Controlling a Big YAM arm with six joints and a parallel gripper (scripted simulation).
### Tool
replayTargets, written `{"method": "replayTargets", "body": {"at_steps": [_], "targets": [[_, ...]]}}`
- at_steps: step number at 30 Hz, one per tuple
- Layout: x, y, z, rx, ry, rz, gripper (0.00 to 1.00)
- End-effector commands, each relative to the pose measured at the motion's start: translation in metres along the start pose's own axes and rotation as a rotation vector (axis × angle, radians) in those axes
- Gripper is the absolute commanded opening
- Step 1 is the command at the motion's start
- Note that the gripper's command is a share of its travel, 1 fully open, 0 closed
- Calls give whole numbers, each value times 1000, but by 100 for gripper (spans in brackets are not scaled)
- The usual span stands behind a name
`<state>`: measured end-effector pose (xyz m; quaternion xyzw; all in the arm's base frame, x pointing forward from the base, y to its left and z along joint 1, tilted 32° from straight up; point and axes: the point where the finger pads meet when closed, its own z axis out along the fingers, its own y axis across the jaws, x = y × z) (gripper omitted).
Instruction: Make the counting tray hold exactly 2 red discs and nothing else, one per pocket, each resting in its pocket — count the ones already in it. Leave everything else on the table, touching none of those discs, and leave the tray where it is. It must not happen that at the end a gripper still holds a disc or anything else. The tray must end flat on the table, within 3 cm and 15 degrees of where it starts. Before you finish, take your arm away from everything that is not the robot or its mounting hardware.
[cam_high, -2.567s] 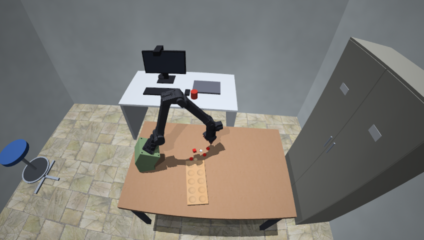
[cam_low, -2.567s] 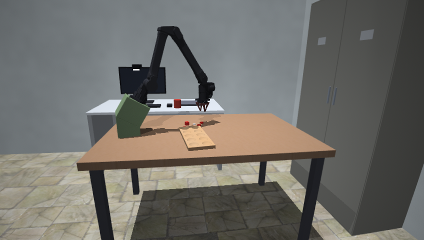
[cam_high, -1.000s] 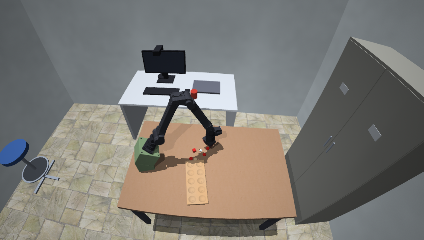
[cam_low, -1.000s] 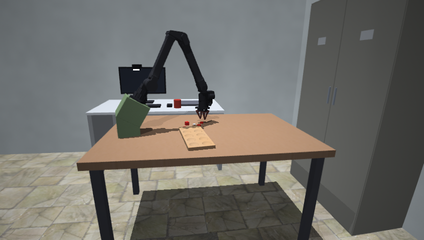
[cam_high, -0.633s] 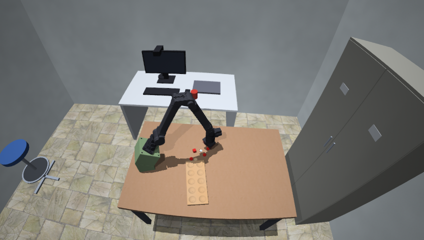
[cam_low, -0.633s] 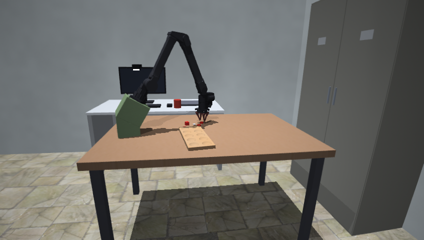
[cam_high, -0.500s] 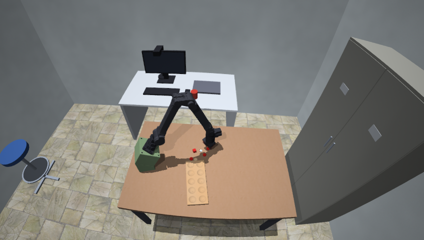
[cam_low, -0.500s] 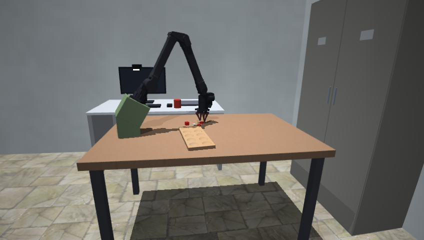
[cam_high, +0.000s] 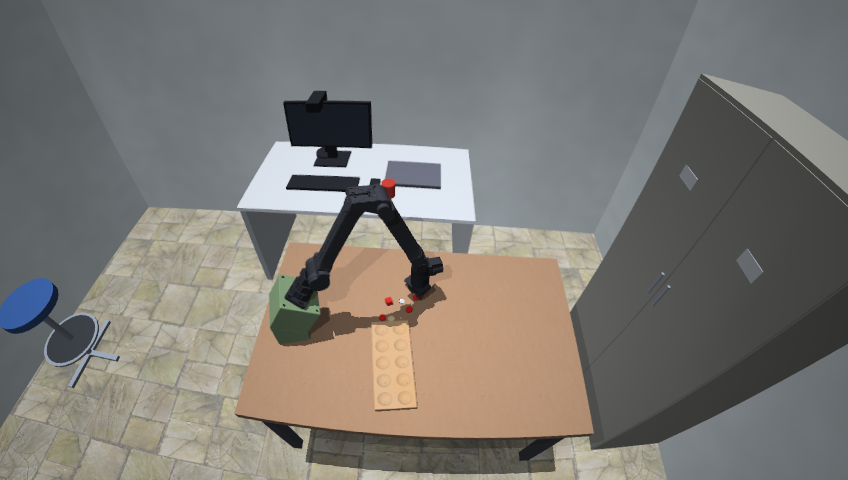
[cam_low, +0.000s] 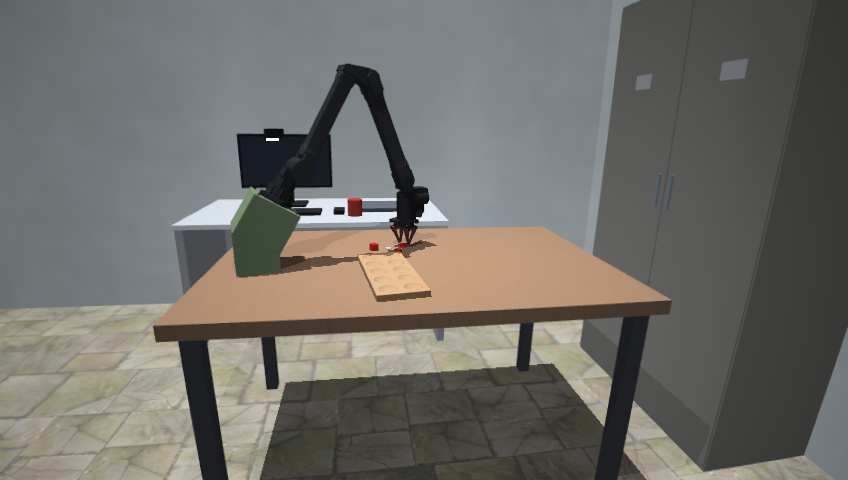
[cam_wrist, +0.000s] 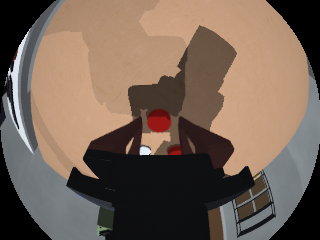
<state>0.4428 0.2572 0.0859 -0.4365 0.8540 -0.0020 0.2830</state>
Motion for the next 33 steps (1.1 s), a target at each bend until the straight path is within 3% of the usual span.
{"method": "replayTargets", "body": {"at_steps": [1, 33], "targets": [[-4, -6, 7, 3, -6, 0, 45], [-11, -9, 11, 7, -17, 0, 45]]}}
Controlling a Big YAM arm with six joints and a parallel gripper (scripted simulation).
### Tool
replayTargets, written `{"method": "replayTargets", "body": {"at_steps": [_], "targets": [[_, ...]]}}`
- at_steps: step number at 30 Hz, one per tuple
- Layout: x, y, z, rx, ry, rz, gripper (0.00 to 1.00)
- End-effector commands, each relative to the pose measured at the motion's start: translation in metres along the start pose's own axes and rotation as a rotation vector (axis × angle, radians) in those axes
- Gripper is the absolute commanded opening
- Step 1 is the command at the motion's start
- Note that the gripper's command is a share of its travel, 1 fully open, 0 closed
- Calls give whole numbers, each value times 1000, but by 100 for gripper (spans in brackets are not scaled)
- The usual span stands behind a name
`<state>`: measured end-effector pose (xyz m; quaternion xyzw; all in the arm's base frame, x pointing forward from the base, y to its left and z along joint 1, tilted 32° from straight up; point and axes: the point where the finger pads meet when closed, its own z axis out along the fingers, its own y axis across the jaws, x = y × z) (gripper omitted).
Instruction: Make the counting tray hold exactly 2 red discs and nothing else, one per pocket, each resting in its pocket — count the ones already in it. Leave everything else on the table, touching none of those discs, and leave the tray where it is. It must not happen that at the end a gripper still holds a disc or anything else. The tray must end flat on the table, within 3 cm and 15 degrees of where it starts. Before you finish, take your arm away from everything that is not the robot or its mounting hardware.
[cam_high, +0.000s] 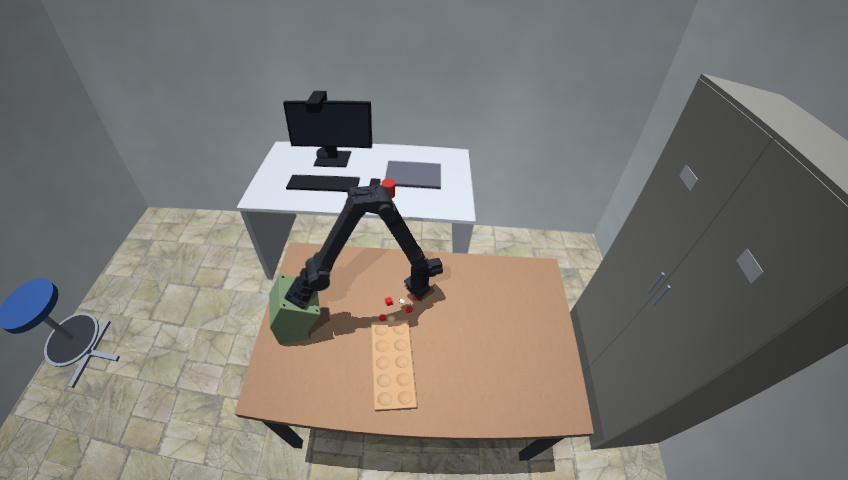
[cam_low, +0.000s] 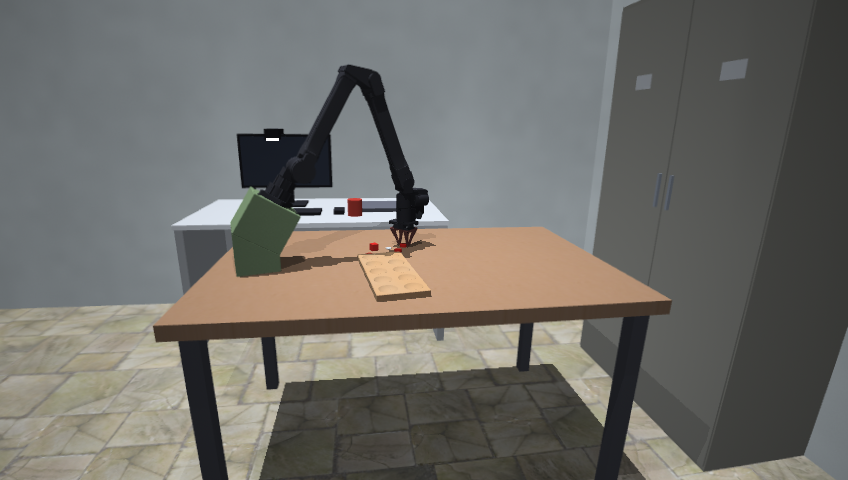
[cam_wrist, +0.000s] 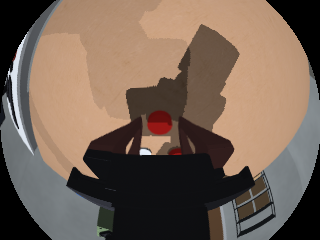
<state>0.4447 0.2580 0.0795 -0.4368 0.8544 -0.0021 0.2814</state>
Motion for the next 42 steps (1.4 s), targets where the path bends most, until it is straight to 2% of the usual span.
{"method": "replayTargets", "body": {"at_steps": [1, 19, 20, 42], "targets": [[-13, -10, 5, 9, -21, 0, 45], [-13, -10, 6, 9, -21, 0, 45], [-13, -10, 6, 9, -20, 0, 0], [-12, -9, 6, 8, -19, 1, 0]]}}
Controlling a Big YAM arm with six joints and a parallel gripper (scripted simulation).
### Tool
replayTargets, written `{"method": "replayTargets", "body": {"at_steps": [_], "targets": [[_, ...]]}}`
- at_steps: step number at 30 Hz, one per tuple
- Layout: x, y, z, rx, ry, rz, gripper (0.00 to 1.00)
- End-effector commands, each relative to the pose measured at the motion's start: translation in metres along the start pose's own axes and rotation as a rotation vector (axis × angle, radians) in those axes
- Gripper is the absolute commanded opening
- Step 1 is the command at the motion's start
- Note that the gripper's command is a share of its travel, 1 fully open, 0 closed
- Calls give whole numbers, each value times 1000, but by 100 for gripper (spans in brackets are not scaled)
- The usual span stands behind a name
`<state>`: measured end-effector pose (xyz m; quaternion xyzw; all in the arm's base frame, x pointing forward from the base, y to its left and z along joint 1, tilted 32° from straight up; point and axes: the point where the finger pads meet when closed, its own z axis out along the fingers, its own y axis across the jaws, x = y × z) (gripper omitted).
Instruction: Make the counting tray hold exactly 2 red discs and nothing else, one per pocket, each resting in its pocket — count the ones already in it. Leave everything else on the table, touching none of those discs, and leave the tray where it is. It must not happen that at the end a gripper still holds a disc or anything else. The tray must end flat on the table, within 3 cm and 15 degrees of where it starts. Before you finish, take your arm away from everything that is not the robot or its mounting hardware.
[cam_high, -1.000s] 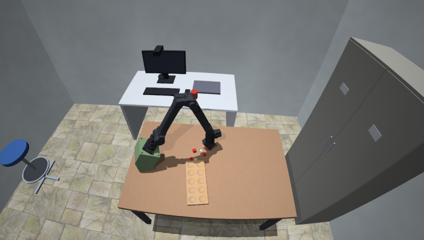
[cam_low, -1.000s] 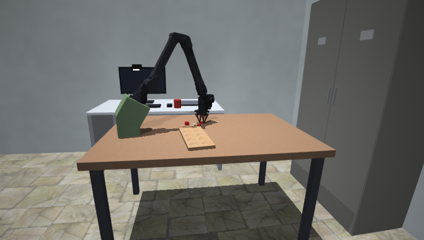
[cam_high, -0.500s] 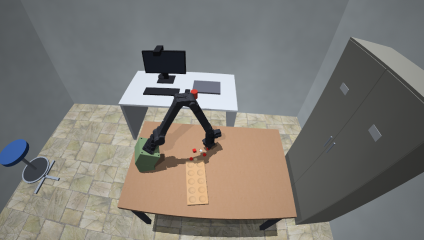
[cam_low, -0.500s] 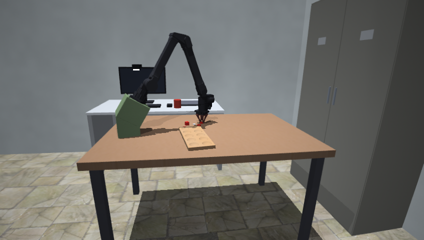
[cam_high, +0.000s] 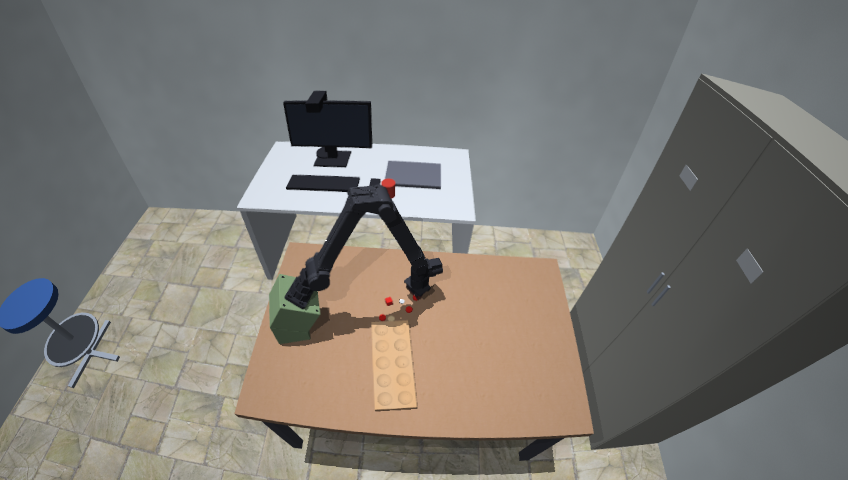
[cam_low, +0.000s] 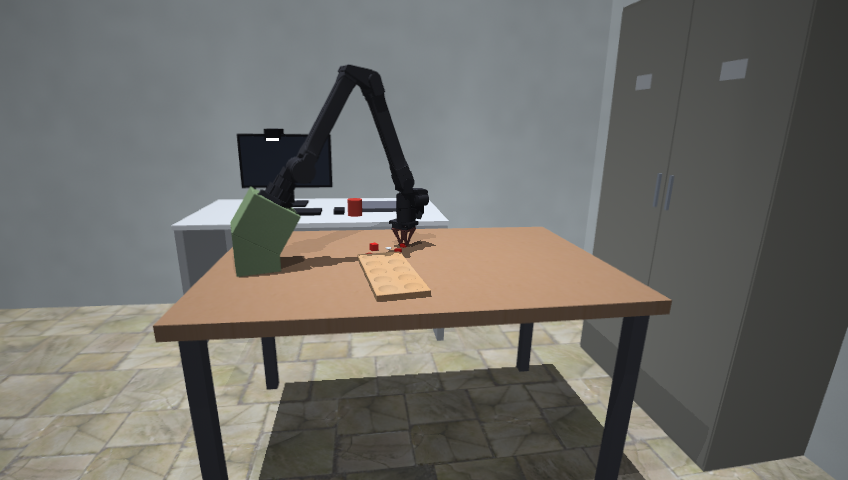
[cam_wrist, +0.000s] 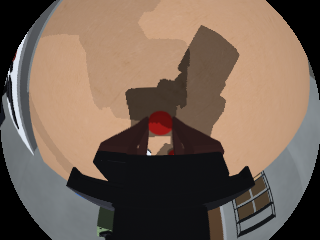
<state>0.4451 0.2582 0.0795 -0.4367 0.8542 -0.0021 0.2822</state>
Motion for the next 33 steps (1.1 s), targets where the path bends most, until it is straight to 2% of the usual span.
{"method": "replayTargets", "body": {"at_steps": [1, 11, 12, 13, 17, 23, 25, 28, 29, 33], "targets": [[-12, -9, 5, 8, -17, 1, 0], [-12, -9, 5, 8, -17, 1, 0], [-6, -5, -6, 0, -4, 0, 0], [-11, -8, -15, 8, -21, 1, 0], [-5, -1, -36, 0, -10, 0, 0], [-8, 1, -97, 1, -16, 2, 0], [-8, 1, -97, 1, -16, 2, 0], [-15, -6, -116, 12, -31, 6, 0], [-9, -3, -103, -3, 2, 3, 0], [-7, -12, -103, 3, 2, -2, 0]]}}
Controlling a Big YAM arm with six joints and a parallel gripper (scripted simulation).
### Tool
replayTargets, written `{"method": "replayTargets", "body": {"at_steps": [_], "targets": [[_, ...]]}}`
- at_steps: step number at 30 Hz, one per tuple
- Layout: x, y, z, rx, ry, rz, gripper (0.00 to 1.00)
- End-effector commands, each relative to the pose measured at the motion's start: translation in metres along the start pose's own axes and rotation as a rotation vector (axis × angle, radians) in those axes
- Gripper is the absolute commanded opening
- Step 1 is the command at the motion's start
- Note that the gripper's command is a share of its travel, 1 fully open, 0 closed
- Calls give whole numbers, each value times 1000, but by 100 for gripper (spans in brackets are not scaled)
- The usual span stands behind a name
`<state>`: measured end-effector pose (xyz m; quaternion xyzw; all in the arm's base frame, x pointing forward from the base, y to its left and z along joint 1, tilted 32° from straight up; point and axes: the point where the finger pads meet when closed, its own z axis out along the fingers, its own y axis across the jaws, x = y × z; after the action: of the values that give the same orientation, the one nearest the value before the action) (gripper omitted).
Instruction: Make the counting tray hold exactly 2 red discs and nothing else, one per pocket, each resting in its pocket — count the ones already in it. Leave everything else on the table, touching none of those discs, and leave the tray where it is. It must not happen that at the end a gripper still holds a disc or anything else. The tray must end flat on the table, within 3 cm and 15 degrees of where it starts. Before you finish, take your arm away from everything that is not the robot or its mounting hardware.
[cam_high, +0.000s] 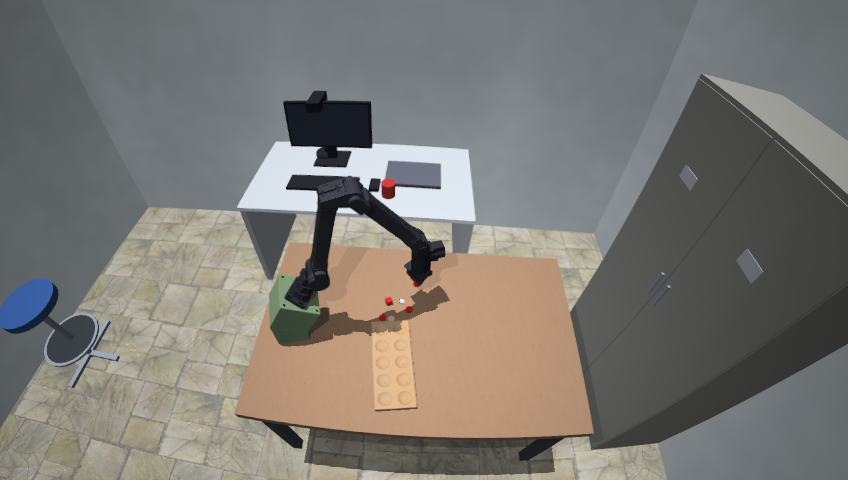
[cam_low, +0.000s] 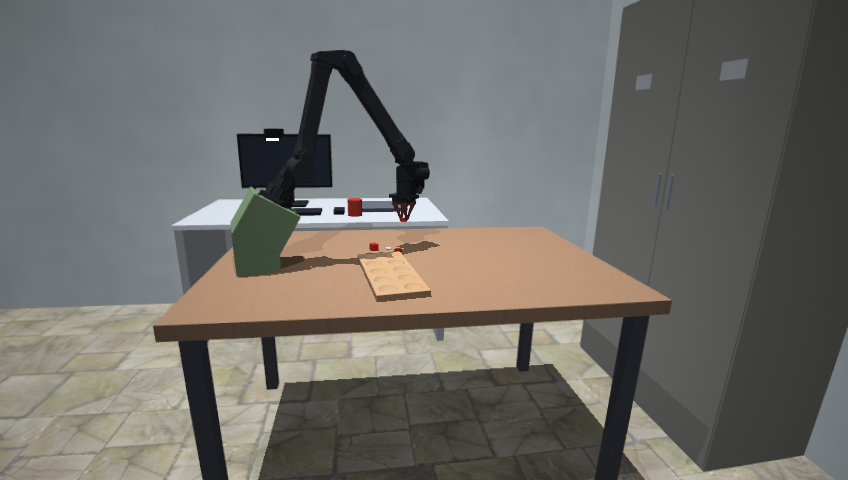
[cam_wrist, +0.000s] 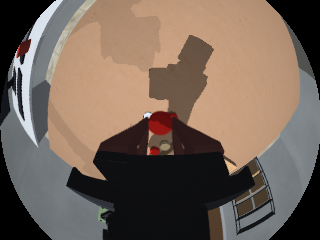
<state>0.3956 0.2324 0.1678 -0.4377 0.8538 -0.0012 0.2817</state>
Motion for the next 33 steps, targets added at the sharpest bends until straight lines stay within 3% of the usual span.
{"method": "replayTargets", "body": {"at_steps": [1, 4, 7, 9, 13, 14, 16, 17, 20, 21, 23, 24, 26, 29, 33], "targets": [[-13, -16, 0, 11, -13, -1, 0], [-4, -33, 4, 7, 5, -5, 0], [14, -67, 12, 2, 27, -12, 0], [14, -67, 12, 2, 27, -12, 0], [58, -132, 23, -11, 59, -18, 0], [58, -132, 23, -11, 59, -18, 0], [89, -170, 26, -18, 69, -19, 0], [89, -170, 26, -18, 69, -19, 0], [143, -219, 24, -25, 71, -17, 0], [147, -225, 24, -25, 71, -17, 0], [188, -256, 19, -24, 64, -14, 0], [205, -266, 16, -22, 59, -13, 0], [205, -266, 16, -22, 59, -13, 0], [268, -304, 3, -9, 41, -8, 0], [325, -328, -12, 14, 21, -4, 0]]}}
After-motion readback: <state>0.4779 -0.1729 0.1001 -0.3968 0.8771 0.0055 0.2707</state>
